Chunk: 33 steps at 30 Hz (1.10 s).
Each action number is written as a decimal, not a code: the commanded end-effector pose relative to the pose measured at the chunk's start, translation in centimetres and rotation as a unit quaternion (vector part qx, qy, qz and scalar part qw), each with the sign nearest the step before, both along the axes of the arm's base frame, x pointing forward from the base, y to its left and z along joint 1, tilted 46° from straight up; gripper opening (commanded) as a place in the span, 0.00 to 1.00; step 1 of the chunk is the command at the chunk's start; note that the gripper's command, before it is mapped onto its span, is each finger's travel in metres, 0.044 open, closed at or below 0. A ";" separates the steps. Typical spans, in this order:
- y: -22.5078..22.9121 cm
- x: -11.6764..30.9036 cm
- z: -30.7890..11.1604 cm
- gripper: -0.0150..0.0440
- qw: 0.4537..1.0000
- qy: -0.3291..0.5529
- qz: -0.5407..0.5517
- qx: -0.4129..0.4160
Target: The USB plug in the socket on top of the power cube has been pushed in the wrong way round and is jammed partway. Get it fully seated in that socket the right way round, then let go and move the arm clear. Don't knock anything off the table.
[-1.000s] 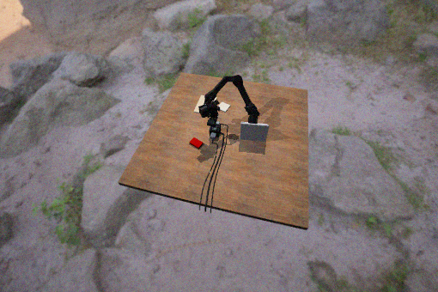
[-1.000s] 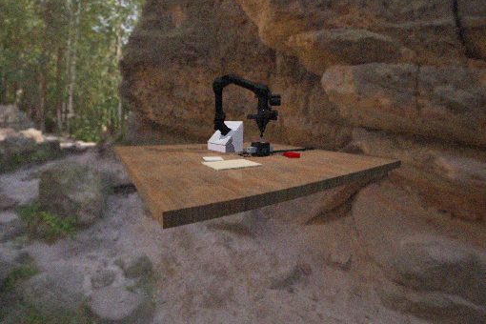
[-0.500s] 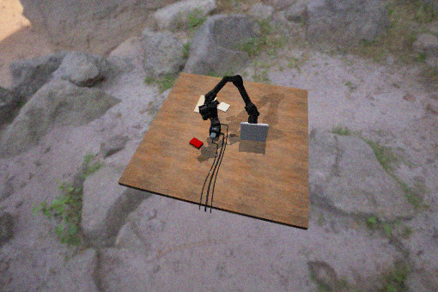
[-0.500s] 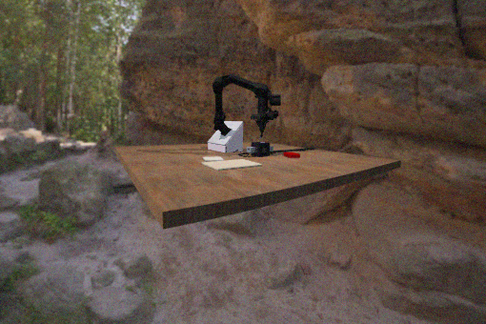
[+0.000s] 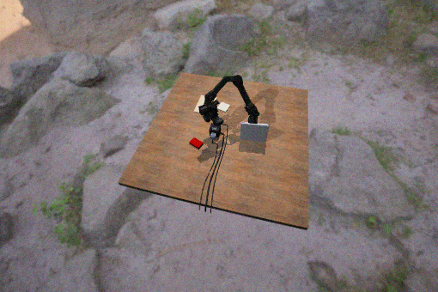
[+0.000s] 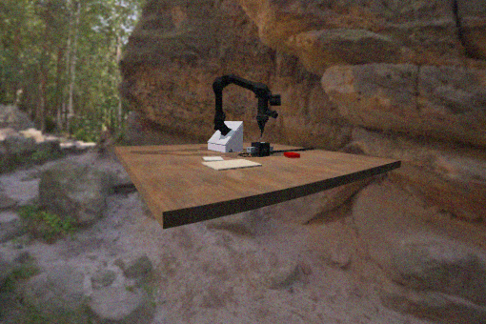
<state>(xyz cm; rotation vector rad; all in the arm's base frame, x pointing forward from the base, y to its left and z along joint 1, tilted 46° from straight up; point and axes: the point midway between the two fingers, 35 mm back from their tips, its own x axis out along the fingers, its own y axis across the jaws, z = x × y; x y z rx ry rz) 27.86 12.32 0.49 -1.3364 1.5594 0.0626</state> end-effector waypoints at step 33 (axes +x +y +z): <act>0.0 0.0 0.0 0.25 0.930 0.255 0.257 -0.056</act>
